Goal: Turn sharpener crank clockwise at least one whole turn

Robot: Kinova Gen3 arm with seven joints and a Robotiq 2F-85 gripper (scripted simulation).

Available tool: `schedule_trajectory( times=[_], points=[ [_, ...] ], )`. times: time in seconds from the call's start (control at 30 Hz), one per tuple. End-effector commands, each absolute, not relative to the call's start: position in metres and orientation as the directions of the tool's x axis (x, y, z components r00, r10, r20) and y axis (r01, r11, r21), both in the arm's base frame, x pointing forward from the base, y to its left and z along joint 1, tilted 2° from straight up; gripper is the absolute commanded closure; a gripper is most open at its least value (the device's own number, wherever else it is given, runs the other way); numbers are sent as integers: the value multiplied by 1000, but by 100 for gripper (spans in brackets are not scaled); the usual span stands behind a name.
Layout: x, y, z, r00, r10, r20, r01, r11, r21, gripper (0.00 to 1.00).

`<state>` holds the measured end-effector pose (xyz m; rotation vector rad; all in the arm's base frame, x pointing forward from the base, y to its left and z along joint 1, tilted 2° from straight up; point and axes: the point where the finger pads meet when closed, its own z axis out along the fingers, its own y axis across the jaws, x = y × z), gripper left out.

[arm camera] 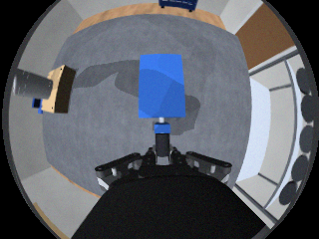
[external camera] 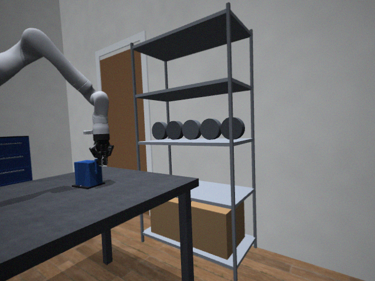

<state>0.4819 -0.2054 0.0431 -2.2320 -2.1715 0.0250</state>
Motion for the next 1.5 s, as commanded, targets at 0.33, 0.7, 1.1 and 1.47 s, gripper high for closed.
schedule_trajectory(
  times=[0.33,0.7,1.1,1.47],
  points=[
    [483,-206,44,28,1000,7,999,-27,-28,100],
    [483,-206,44,28,1000,7,999,-27,-28,100],
    [483,-206,44,28,1000,7,999,-27,-28,47],
    [483,-206,44,28,1000,7,999,-27,-28,47]
  ],
)
